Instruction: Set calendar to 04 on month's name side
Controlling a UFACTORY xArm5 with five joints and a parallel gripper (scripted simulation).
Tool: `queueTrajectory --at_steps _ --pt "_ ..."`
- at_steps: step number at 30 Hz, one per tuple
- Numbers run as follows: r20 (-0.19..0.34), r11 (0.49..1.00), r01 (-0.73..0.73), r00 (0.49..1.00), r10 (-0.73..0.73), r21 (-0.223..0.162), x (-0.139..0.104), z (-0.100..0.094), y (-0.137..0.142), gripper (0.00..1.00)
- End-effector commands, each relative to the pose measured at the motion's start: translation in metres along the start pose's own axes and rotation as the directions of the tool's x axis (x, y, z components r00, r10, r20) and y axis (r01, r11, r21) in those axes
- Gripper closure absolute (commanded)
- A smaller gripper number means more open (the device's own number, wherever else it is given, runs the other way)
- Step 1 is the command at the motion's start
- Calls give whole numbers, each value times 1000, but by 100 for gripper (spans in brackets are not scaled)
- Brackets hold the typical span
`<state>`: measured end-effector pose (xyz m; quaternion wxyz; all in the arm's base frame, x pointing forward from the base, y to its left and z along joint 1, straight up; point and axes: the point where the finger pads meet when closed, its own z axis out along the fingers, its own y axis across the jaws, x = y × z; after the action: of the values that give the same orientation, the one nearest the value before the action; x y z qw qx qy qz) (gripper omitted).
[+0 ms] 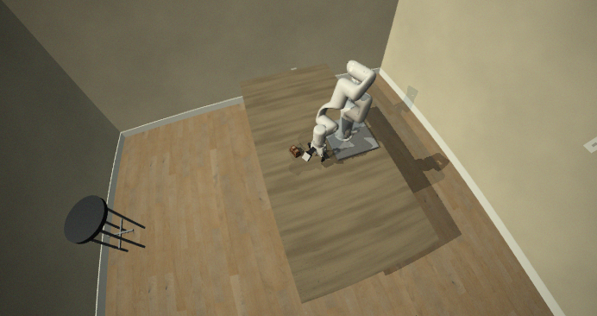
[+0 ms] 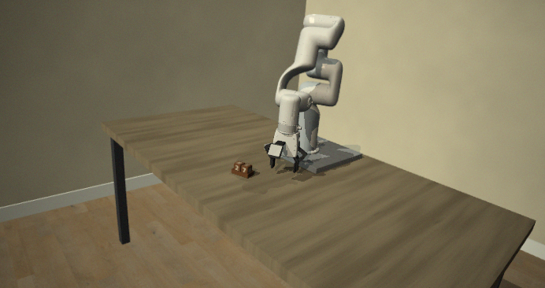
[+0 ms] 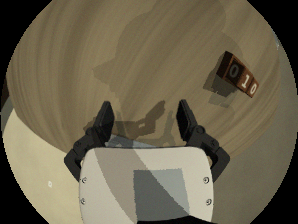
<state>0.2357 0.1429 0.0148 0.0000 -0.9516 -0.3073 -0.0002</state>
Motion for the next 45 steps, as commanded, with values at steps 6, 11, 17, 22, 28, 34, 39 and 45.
queueTrajectory --at_steps 6,11,17,22,28,34,39,45 --pt "-4 1000 0 1000 0 0 2 -21 0 0" --pt "-4 1000 0 1000 0 0 1 -29 0 0" --pt "-4 998 62 998 -62 -1 4 -29 4 0" --pt "-4 995 104 995 -104 -1 11 -30 16 0" --pt "-3 992 123 992 -123 -1 16 -30 24 0" --pt "-3 978 208 978 -208 -1 27 -30 44 0" --pt "-3 978 209 978 -209 -1 29 -30 47 0" --pt "-3 951 309 951 -309 -2 34 -30 55 0"
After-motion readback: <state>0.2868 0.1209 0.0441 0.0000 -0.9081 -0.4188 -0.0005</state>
